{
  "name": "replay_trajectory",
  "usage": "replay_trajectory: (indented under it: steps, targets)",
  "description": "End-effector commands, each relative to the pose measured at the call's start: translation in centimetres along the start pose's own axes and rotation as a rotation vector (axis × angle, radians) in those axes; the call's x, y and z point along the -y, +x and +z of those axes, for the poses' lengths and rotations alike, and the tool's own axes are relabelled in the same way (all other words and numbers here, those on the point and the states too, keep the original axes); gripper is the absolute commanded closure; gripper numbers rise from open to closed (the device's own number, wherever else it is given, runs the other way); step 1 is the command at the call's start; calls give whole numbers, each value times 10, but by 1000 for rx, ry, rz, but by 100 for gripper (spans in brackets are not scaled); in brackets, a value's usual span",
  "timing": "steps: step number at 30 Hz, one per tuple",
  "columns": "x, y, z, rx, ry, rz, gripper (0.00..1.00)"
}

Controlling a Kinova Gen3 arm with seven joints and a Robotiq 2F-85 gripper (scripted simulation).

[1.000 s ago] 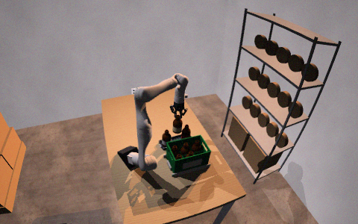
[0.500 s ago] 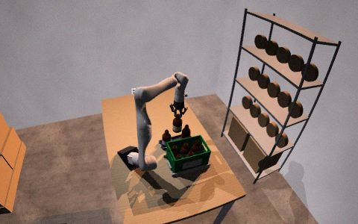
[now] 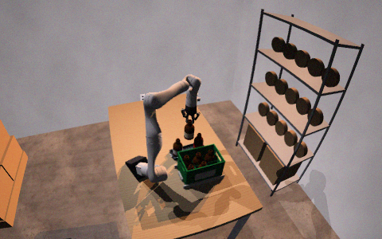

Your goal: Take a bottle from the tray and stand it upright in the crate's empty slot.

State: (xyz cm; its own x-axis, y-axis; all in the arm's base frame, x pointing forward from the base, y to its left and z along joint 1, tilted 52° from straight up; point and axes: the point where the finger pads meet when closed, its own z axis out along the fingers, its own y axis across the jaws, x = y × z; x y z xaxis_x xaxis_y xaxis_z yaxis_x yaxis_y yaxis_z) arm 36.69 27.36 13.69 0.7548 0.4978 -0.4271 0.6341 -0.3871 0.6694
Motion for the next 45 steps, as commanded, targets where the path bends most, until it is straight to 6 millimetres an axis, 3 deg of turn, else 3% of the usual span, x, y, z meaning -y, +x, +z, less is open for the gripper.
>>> replay_trajectory:
  steps: [1, 45]
  targets:
    - [-1, 1, -8, -7, 1, 12, 100]
    - [0, 1, -18, -7, 1, 12, 100]
